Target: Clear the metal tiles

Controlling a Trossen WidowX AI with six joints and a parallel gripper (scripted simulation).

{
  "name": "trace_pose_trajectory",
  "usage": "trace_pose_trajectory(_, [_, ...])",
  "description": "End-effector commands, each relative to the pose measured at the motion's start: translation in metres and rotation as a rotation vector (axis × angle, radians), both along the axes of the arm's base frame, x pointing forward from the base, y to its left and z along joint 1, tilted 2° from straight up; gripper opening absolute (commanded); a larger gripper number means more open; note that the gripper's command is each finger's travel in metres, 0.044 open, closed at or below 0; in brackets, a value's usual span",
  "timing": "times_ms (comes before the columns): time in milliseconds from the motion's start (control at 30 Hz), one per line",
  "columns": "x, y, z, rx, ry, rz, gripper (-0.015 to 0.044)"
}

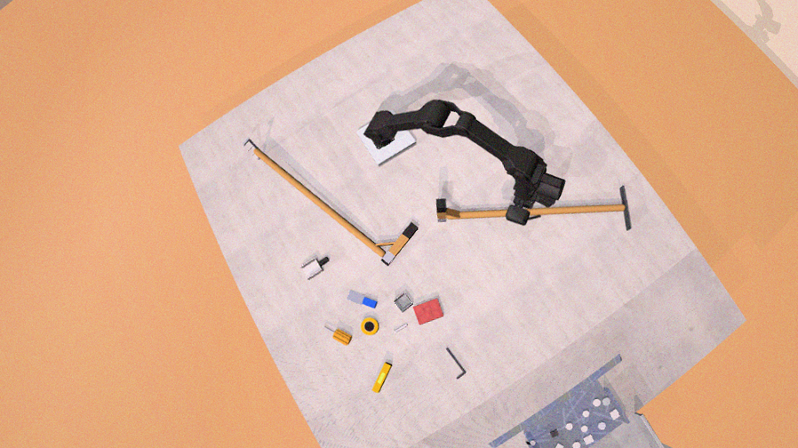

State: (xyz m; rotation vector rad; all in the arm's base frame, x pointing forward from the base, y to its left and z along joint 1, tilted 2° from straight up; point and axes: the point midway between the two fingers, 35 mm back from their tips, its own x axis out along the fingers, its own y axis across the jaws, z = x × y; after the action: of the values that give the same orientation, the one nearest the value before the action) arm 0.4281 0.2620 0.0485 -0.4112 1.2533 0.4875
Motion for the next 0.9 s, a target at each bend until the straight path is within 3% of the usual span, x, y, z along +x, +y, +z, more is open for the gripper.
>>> trace_pose_trajectory(0, [0.003, -0.001, -0.003, -0.002, 0.008, 0.004, 0.0000])
trace_pose_trajectory(867, [0.026, -0.013, -0.002, -0.003, 0.006, 0.004, 0.0000])
